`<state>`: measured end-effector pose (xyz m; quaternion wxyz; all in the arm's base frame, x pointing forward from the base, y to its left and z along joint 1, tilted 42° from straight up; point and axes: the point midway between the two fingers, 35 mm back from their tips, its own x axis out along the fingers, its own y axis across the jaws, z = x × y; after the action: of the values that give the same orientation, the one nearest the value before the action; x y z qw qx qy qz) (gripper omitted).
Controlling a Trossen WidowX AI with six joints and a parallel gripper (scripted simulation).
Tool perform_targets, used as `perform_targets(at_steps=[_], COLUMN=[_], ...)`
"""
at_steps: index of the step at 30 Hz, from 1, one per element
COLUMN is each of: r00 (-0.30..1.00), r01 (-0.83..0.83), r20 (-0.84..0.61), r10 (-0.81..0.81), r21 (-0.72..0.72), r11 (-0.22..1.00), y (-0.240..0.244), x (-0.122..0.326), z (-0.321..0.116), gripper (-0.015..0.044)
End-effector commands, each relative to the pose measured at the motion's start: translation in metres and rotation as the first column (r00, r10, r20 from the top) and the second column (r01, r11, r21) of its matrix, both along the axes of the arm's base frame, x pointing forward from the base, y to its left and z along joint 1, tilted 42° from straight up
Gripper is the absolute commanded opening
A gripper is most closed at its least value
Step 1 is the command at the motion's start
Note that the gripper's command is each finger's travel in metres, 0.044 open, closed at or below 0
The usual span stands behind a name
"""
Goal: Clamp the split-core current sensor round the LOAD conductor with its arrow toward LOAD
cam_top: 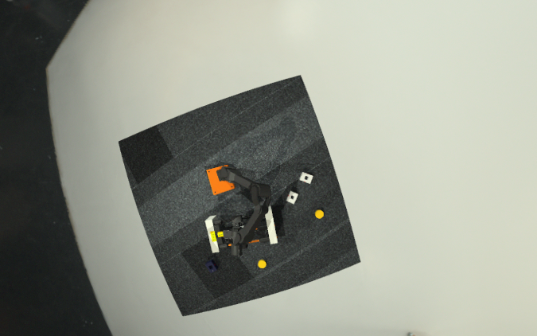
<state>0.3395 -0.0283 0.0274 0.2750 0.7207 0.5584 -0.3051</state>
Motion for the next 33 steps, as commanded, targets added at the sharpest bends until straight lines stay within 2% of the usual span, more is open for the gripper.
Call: perform_targets(at_steps=[1,4,33], r00=[1.000,1.000,1.000], r01=[0.000,0.000,0.000], r20=[-0.002,-0.002,-0.002], r10=[0.000,0.000,0.000], r21=[0.001,0.001,0.001], r11=[1.000,1.000,1.000], y=[0.0001,0.0001,0.0001], x=[-0.0004,-0.0004,-0.0004], z=[0.0001,0.0001,0.0001], gripper=[0.0184,0.0256,0.0256])
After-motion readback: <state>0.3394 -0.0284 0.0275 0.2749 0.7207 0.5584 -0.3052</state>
